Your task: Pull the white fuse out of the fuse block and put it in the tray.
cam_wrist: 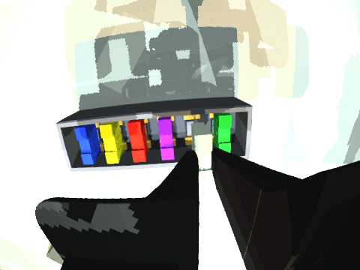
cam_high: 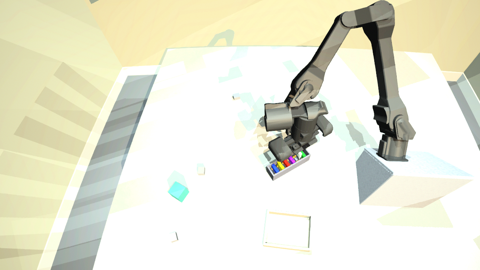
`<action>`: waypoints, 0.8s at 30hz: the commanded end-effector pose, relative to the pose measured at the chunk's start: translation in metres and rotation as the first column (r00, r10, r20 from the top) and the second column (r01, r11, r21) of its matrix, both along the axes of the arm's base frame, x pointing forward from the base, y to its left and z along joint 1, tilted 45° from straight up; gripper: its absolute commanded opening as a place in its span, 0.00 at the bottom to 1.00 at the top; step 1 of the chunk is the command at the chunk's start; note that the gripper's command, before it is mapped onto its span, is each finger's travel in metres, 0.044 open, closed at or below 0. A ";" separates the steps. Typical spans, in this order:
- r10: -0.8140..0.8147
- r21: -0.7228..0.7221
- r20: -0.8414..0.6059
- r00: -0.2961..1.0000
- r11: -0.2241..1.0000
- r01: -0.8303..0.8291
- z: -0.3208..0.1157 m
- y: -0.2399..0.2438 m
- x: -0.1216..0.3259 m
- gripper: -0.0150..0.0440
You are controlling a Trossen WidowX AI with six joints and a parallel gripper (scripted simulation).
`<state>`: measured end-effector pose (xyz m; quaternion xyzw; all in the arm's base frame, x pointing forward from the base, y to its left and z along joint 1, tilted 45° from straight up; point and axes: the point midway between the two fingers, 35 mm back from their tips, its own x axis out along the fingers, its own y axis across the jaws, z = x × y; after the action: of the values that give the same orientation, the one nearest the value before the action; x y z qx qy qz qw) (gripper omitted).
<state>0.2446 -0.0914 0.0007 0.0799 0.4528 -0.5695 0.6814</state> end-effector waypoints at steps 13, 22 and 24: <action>-0.004 0.004 0.004 1.000 1.000 0.004 0.012 0.012 0.001 0.25; -0.003 0.005 0.005 1.000 1.000 0.003 0.017 0.021 0.003 0.25; -0.002 0.009 0.006 1.000 1.000 0.002 0.013 0.026 0.008 0.25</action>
<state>0.2486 -0.0709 0.0179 0.0827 0.4514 -0.5690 0.6824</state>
